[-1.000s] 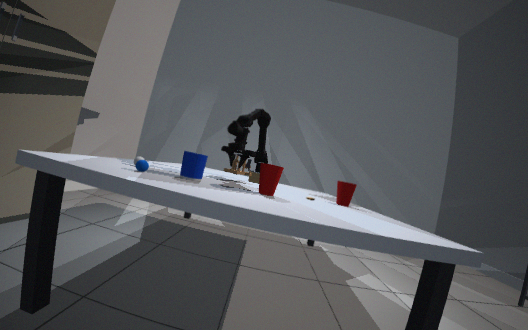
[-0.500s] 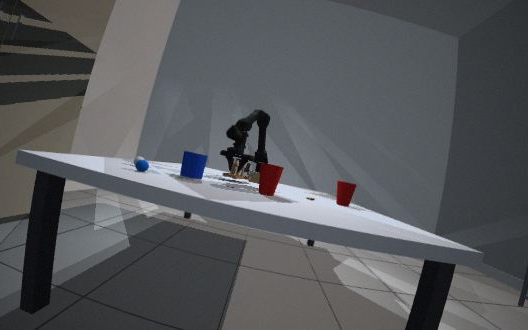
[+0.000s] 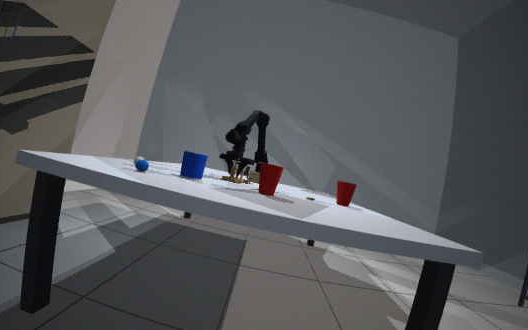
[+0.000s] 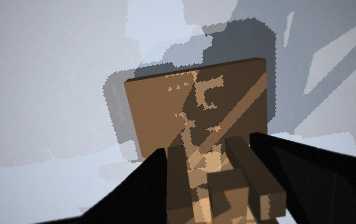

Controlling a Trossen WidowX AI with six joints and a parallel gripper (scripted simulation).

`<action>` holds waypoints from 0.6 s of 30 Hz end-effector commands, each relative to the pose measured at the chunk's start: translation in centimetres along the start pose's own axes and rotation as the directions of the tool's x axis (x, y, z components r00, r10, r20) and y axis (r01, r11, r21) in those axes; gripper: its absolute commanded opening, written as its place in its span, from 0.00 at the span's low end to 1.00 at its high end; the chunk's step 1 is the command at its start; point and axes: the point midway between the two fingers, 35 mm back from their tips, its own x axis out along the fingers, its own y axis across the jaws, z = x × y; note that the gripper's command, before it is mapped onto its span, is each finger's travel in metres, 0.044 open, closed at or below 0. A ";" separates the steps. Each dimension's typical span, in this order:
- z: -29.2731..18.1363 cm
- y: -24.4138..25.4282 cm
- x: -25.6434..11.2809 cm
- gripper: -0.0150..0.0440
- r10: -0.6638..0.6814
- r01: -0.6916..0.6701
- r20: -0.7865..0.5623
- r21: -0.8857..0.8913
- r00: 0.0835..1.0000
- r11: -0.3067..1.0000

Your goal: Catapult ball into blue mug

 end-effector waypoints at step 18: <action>0.3 0.0 -2.4 0.97 0.000 0.000 0.002 0.000 1.000 1.000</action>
